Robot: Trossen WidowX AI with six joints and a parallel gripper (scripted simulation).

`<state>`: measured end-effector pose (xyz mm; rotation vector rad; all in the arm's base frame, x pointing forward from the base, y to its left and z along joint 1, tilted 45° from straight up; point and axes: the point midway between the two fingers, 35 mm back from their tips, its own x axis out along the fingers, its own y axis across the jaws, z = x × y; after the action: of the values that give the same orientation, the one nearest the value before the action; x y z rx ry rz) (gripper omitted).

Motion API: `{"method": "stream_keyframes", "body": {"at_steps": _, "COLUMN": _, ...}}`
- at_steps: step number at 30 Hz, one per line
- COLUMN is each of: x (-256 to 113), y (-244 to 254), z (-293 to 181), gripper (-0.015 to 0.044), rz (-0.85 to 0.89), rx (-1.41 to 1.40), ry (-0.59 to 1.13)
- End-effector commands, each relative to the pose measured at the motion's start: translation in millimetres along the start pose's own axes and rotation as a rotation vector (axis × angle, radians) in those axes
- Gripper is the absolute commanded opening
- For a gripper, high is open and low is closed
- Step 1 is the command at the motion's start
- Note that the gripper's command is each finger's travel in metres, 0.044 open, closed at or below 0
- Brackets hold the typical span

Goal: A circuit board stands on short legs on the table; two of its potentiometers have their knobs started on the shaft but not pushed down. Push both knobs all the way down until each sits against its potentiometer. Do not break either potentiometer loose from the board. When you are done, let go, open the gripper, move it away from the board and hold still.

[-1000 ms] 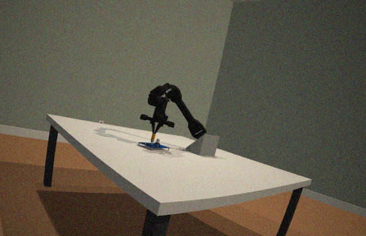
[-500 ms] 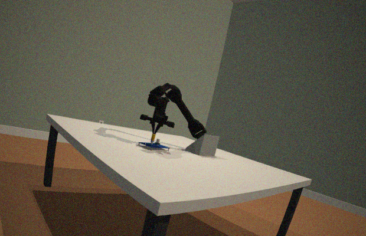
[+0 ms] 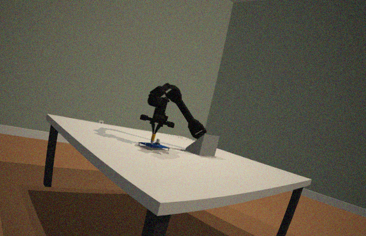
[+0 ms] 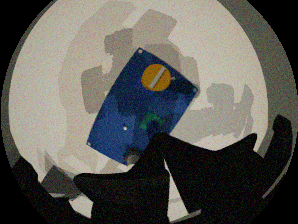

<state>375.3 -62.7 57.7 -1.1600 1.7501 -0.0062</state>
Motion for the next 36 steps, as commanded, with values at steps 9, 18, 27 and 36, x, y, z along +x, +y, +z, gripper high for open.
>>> {"method": "stream_keyframes", "body": {"at_steps": 9, "x": 7, "y": -3, "z": -1, "gripper": 0.0, "rz": 0.016, "rx": 0.02, "ry": 0.024}}
{"method": "stream_keyframes", "body": {"at_steps": 18, "x": -7, "y": -3, "z": -1, "gripper": 0.0, "rz": 0.017, "rx": 0.02, "ry": 0.024}}
{"method": "stream_keyframes", "body": {"at_steps": 27, "x": -21, "y": -3, "z": -1, "gripper": 0.0, "rz": 0.017, "rx": 0.02, "ry": 0.024}}
{"method": "stream_keyframes", "body": {"at_steps": 36, "x": -17, "y": -2, "z": -2, "gripper": 0.021, "rz": 0.018, "rx": 0.014, "ry": 0.032}}
